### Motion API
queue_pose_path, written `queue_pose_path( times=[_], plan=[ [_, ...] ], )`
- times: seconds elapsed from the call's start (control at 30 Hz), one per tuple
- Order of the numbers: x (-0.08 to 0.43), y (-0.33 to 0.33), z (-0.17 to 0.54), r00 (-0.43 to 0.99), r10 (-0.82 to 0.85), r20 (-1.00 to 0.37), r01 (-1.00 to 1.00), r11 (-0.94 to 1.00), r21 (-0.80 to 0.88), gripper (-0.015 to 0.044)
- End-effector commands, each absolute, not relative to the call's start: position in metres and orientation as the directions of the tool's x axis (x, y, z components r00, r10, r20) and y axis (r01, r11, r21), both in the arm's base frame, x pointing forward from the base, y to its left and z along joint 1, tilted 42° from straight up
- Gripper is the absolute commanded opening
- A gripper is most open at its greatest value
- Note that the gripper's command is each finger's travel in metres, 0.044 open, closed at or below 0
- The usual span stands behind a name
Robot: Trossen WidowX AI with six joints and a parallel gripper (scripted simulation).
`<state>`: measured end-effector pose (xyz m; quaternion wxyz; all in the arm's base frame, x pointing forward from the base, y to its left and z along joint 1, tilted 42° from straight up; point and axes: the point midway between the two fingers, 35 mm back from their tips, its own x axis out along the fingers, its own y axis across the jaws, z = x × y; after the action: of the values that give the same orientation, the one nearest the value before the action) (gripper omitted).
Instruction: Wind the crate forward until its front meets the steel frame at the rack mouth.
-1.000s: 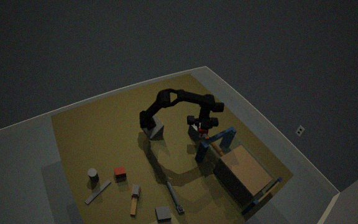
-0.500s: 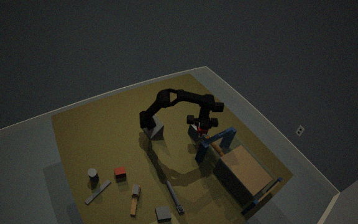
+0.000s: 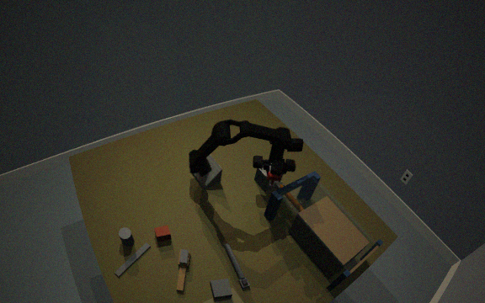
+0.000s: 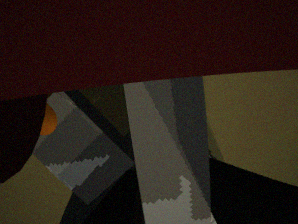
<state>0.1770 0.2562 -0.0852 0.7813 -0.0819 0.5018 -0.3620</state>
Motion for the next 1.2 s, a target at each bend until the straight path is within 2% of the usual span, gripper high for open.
queue_pose_path(
  times=[0.0,0.97,1.17],
  plan=[
    [0.1781,0.2543,-0.0886,0.226,-0.650,-0.726,0.476,0.723,-0.500,0.0000],
    [0.1762,0.2517,-0.0865,0.222,-0.656,-0.722,0.549,0.696,-0.463,0.0000],
    [0.1789,0.2554,-0.0891,0.227,-0.648,-0.727,0.447,0.733,-0.513,0.0000]
  ],
)
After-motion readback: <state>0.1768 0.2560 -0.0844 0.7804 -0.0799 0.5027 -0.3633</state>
